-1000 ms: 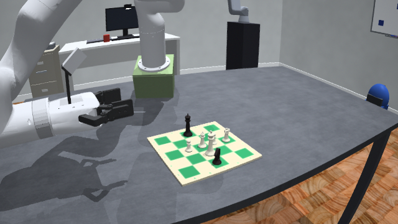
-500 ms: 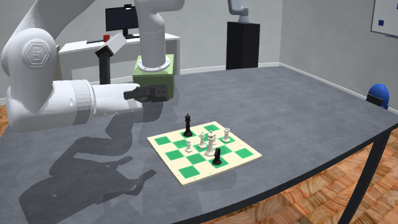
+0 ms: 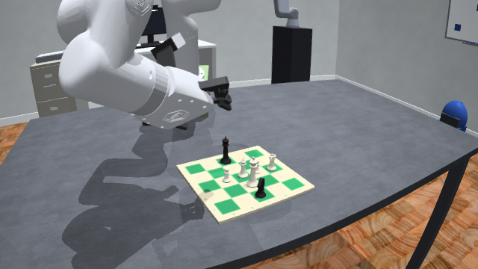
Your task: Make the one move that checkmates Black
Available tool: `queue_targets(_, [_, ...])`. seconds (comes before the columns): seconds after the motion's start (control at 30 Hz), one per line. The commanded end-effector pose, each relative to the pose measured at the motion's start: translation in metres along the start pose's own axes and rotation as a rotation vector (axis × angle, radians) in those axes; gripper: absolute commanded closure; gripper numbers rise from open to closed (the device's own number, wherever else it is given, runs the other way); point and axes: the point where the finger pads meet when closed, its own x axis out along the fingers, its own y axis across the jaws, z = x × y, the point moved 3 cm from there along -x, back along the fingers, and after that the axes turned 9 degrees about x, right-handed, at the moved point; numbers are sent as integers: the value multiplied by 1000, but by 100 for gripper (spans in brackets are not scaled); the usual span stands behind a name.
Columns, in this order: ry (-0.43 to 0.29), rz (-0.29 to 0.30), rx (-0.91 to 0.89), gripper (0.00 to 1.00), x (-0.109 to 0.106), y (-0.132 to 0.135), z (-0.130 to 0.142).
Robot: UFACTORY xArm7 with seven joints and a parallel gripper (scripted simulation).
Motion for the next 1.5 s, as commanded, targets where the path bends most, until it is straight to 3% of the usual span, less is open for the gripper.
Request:
queue_targets(0.0, [-120,-111,-110,0,14,17,-7])
queue_targets(0.07, [-120,-111,-110,0,14,17,-7])
queue_targets(0.1, [-162,-166,-165,0,23,25,-10])
queue_targets(0.17, [-162,-166,-165,0,23,25,-10])
queue_targets(0.2, [-205,-223,-224,0,31,33,-13])
queue_targets(0.3, [-205,-223,-224,0,31,33,-13])
queue_targets(0.33, [-248,-280,-283,0,39,40,-16])
queue_targets(0.4, [-248,-280,-283,0,39,40,-16])
queue_targets(0.43, [-291,-335,-343,0,47,48,-20])
queue_targets(0.53, [-291,-335,-343,0,47,48,-20])
queue_targets(0.57, [-332,-392,-400,0,56,56,-23])
queue_targets(0.63, [-332,-392,-400,0,56,56,-23])
queue_targets(0.67, [-374,-448,-459,0,64,63,-26])
queue_targets(0.73, [-374,-448,-459,0,64,63,-26])
queue_targets(0.77, [-416,-502,-517,0,73,70,-29])
queue_targets(0.83, [-416,-502,-517,0,73,70,-29])
queue_targets(0.87, [-456,-557,-572,0,81,77,-32])
queue_targets(0.93, [-456,-557,-572,0,81,77,-32])
queue_targets(1.03, [-530,-655,-675,0,96,89,-37])
queue_targets(1.1, [-530,-655,-675,0,96,89,-37])
queue_targets(1.2, [-586,-731,-753,0,108,97,-41])
queue_targets(1.27, [-586,-731,-753,0,108,97,-41])
queue_targets(1.47, [-642,-805,-831,0,120,106,-45])
